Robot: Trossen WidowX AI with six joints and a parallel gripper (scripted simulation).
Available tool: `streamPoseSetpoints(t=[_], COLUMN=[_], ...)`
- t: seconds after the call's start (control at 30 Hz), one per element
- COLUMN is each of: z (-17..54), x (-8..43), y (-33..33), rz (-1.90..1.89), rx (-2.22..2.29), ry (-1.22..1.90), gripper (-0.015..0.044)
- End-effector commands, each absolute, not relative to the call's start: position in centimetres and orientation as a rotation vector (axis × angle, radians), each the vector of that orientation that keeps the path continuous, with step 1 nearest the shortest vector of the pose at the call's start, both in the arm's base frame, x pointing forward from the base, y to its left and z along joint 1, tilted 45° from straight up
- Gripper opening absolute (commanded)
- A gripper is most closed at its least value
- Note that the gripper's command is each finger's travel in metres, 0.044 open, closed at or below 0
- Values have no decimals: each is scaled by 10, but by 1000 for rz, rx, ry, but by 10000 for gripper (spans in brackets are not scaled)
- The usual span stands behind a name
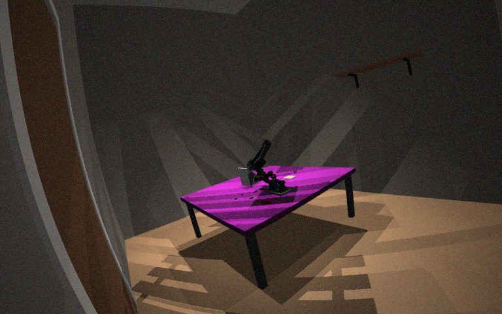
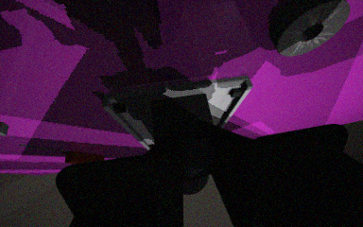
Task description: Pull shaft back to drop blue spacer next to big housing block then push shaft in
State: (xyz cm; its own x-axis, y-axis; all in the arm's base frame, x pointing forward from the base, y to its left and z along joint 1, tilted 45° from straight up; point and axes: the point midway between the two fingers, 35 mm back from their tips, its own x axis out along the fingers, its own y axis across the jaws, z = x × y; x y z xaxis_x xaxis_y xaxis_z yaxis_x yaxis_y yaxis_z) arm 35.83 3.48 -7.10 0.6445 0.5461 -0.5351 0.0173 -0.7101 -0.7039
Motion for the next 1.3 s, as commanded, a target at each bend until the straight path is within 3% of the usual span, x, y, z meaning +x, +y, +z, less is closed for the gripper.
streamPoseSetpoints(t=[0.0, 1.27], z=[-69, -69], x=[365, 365], y=[34, 34], rz=[993, 993], rx=[-2191, -2191], ry=[-435, -435], gripper=[0, 0])
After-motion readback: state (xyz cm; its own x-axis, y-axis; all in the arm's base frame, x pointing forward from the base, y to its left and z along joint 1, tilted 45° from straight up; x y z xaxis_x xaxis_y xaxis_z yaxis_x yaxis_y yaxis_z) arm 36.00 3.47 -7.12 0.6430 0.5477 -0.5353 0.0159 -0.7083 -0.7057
